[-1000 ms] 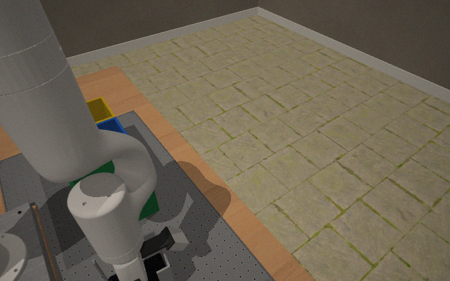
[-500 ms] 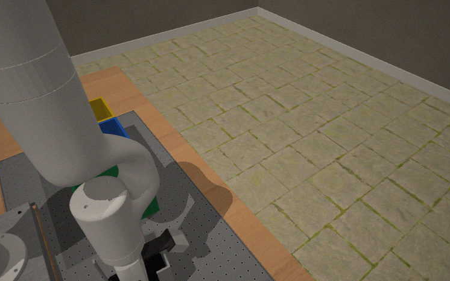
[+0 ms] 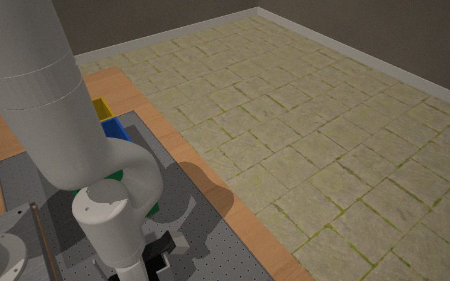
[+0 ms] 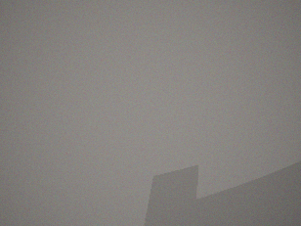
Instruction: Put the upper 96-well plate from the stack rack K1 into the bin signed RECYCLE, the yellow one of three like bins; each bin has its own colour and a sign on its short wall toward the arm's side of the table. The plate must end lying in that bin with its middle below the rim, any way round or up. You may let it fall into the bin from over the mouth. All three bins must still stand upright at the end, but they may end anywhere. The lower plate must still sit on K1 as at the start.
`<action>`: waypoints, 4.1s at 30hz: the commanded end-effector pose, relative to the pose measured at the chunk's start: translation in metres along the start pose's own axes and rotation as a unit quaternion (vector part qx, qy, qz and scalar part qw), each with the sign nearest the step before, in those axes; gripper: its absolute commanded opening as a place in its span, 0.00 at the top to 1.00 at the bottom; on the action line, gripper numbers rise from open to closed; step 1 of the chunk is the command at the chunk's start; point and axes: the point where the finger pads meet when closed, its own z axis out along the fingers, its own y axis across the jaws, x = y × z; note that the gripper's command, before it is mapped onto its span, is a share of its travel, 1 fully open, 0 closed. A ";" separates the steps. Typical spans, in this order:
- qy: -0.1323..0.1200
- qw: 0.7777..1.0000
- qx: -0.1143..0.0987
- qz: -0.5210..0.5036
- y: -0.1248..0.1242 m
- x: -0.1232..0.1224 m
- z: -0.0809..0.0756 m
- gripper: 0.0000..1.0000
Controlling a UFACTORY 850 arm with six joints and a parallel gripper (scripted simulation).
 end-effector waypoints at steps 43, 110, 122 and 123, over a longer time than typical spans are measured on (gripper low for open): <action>0.002 1.000 0.000 0.000 0.000 0.001 -0.001 1.00; 0.003 1.000 0.001 0.000 0.000 0.001 -0.022 1.00; 0.003 1.000 0.001 0.000 0.000 0.000 -0.040 1.00; 0.003 1.000 0.001 0.000 0.000 0.000 -0.040 1.00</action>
